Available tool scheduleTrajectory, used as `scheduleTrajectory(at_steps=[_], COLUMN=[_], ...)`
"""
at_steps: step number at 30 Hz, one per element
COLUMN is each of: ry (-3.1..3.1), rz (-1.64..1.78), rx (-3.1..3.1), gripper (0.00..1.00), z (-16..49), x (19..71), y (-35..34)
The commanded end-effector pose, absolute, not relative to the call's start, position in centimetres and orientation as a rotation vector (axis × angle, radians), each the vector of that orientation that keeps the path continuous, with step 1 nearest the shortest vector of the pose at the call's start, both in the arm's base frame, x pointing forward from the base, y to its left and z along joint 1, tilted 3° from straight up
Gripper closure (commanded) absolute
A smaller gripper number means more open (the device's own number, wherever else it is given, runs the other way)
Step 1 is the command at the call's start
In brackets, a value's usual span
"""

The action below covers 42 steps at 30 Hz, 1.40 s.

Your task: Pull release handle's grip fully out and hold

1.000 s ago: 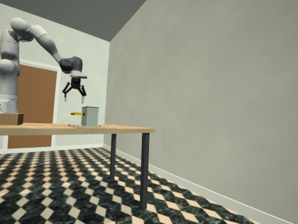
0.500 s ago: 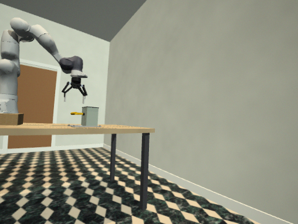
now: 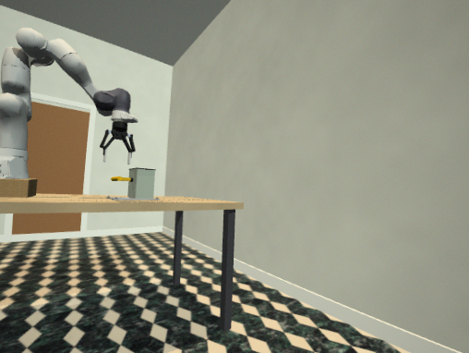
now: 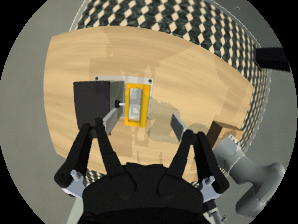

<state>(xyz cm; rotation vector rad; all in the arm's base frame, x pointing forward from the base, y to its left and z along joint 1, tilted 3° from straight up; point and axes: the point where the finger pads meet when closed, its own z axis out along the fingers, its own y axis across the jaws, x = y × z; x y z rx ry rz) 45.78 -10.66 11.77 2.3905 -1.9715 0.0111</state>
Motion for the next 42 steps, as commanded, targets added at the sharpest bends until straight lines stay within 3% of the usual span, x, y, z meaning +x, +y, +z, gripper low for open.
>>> scheduleTrajectory(at_steps=[1, 39, 40, 42], ry=[-1.983, -1.983, -1.983, -1.983], rz=[0.009, 0.009, 0.009, 0.009], rx=[2.376, 2.376, 2.376, 2.376], gripper=[1.00, 1.00, 0.70, 0.70], z=[11.71, 11.71, 11.71, 11.71], x=[45.72, 45.72, 45.72, 45.72], y=[-10.70, -10.70, -10.70, -10.70])
